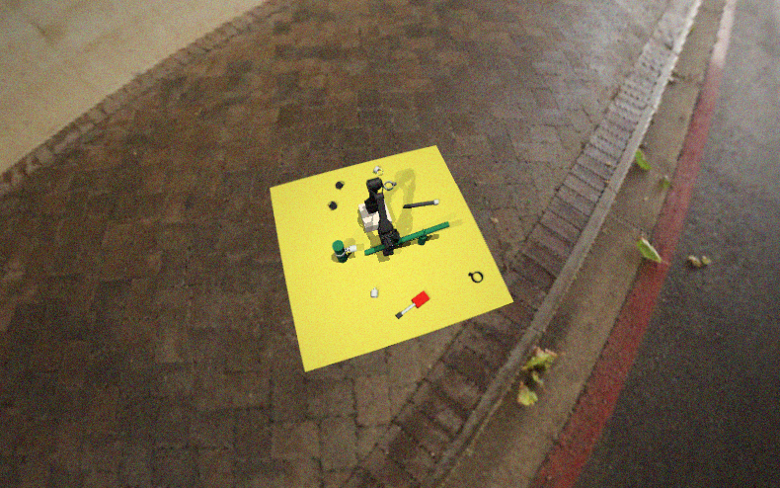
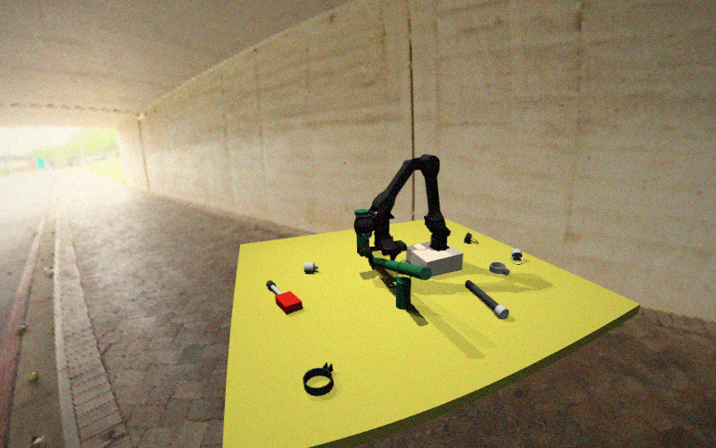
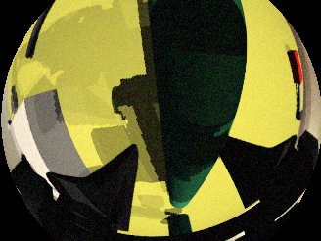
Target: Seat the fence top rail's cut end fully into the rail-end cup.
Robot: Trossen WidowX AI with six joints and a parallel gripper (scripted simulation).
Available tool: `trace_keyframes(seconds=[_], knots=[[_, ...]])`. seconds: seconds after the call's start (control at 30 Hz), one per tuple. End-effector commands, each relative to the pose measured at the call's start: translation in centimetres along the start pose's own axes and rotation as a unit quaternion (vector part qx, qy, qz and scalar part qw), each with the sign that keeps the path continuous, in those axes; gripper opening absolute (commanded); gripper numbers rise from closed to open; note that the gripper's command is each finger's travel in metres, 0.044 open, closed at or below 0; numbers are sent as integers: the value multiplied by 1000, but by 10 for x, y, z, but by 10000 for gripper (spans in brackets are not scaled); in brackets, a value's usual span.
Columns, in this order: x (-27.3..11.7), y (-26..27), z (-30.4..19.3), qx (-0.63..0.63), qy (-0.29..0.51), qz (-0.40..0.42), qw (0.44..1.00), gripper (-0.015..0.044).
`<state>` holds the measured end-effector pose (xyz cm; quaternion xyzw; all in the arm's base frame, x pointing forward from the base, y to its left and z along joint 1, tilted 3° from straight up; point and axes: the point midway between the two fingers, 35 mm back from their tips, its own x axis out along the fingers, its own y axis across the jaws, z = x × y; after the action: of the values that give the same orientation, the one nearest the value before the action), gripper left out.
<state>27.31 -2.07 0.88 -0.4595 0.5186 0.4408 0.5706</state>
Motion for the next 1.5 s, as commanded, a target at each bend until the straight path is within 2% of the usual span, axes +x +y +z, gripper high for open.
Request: trace_keyframes(seconds=[0.0,0.1,0.4,0.57,0.77,1.13,1.47], knots=[[3,2,-1,2,2,4,1000,256],[3,2,-1,2,2,4,1000,178],[3,2,-1,2,2,4,1000,118],[-2,0,0,2,2,4,1000,0],[-11,-3,-4,1,19,5,1000,0],[-67,-6,-25,-7,131,4,991,0],[-63,-4,-24,-7,126,9,992,0]])
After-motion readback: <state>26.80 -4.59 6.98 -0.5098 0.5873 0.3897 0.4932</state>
